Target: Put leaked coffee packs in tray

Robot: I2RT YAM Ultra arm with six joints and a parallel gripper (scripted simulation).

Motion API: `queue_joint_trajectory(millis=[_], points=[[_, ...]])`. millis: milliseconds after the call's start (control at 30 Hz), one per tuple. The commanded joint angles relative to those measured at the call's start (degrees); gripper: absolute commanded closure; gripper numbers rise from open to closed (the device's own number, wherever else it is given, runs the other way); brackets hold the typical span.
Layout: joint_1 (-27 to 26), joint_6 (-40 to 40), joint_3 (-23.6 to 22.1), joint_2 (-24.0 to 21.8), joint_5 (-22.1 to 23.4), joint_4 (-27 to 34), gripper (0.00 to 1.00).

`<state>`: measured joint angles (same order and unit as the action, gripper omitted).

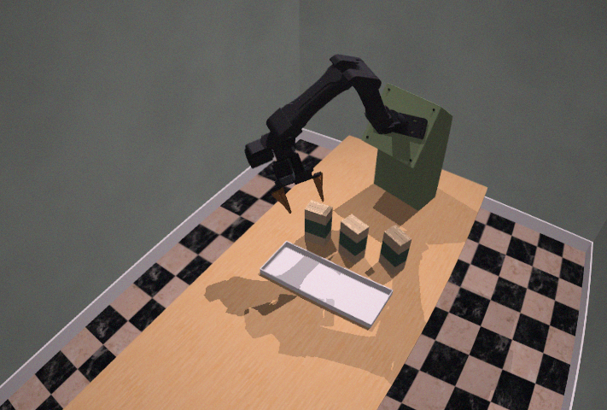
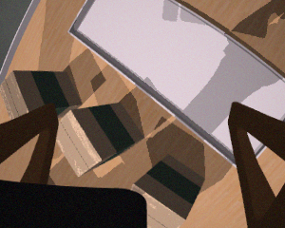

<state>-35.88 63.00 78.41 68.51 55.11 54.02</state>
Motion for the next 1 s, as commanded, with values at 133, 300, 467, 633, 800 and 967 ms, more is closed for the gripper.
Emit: queue_joint_trajectory(millis=[133, 300, 467, 633, 800, 967], points=[[0.9, -14.6, -4.3, -3.3, -4.0, -4.8, 0.00], [1.1, -23.4, -7.0, -4.3, -6.7, -6.7, 0.00], [1.4, -32.8, -10.0, -5.4, -9.7, -8.9, 0.00], [1.6, -42.5, -13.2, -6.6, -12.6, -11.2, 0.00], [2.0, -48.3, -15.3, -7.7, -14.7, -13.1, 0.00], [2.3, -58.5, -18.6, -9.1, -18.0, -15.7, 0.00]])
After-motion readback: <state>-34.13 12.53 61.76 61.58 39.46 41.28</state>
